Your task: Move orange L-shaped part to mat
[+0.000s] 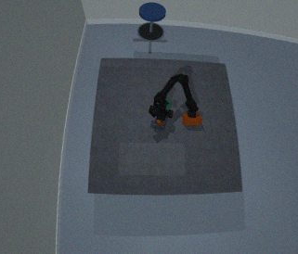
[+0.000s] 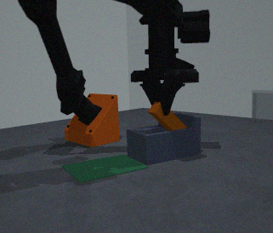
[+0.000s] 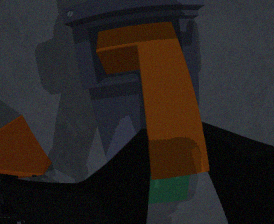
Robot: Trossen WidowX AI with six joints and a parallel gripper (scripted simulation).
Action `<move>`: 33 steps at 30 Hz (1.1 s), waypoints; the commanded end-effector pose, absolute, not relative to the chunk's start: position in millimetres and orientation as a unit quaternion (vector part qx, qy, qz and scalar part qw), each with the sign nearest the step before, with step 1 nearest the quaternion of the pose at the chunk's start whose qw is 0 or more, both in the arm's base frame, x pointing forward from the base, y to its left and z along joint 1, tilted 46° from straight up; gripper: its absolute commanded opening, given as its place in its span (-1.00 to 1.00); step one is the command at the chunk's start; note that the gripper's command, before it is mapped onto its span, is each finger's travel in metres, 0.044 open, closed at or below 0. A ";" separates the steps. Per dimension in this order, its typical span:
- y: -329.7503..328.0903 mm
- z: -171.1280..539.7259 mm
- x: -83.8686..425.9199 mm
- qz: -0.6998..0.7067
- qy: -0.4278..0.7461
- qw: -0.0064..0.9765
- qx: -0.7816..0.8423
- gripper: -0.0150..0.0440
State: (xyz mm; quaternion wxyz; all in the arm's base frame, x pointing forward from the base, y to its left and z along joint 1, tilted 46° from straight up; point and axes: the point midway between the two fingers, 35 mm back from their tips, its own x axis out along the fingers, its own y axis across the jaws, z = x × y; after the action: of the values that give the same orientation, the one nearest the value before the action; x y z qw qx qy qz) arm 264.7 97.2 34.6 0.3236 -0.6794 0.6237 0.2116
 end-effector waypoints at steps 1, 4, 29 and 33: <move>104.9 39.5 264.3 0.213 0.622 0.329 -0.678 -0.49; 108.1 42.7 263.7 0.213 0.622 0.329 -0.678 -0.49; 136.4 70.6 258.0 0.214 0.622 0.329 -0.678 -0.49; 135.8 70.0 258.1 0.214 0.622 0.329 -0.678 -0.49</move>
State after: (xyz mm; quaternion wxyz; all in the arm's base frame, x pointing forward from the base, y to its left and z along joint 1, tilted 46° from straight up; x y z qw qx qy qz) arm 258.6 133.5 69.0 0.3265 -0.6802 0.6207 0.2132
